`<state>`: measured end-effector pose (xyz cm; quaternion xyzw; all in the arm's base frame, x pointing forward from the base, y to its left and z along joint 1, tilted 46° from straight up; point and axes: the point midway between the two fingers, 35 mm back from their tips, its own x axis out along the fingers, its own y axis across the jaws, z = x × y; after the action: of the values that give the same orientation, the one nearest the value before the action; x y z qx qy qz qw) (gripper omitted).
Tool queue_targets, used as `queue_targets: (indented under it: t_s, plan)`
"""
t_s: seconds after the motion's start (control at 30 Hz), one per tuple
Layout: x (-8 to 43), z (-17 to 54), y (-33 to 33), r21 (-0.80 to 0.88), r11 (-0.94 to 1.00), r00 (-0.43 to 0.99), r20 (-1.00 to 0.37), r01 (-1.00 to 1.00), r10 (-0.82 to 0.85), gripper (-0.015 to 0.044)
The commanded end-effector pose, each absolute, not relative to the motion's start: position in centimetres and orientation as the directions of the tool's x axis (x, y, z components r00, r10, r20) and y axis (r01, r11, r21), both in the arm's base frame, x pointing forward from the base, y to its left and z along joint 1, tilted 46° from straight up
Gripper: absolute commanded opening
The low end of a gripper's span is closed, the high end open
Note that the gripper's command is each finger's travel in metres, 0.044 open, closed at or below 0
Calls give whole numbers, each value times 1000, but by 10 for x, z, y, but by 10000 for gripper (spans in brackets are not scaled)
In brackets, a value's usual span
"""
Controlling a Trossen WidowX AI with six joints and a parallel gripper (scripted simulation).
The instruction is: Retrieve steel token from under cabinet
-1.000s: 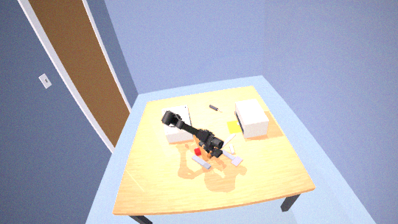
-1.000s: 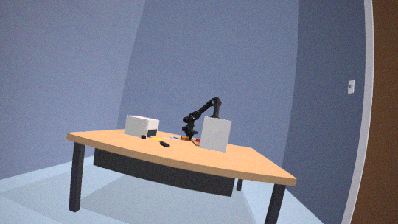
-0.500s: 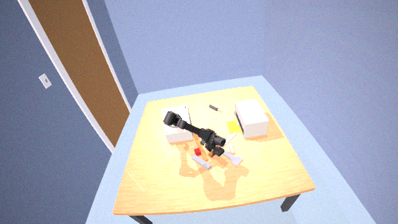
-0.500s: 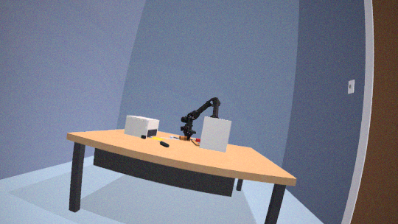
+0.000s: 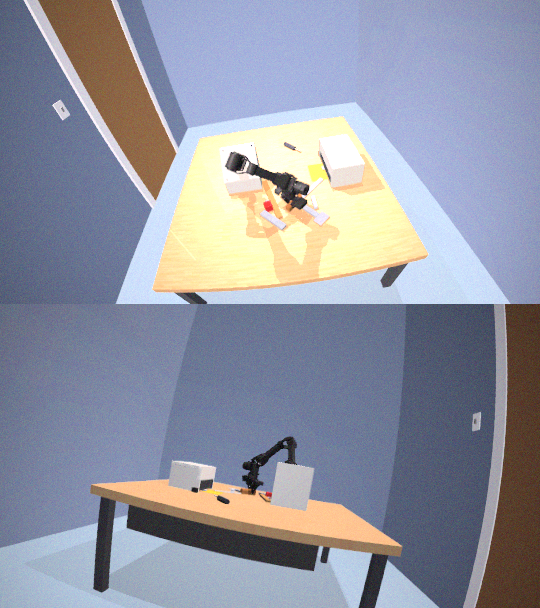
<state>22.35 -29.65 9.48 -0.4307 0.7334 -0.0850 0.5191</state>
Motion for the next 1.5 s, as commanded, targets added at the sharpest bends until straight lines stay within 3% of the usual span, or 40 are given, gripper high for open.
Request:
queue_targets:
  t_s: [0.0, 0.8, 1.07, 1.2, 1.3, 1.47]
  plan:
    - [232, 94, -294, -577, 611, -83, -687, -542, -722, 0]
    - [219, 99, -298, -577, 610, -84, -686, -543, -723, 0]
    - [221, 97, -298, -575, 615, -90, -687, -540, -721, 200]
    - [221, 98, -298, -576, 615, -90, -686, -539, -722, 200]
    - [221, 98, -298, -579, 611, -84, -686, -540, -723, 270]
    - [221, 98, -299, -581, 613, -84, -686, -536, -723, 270]
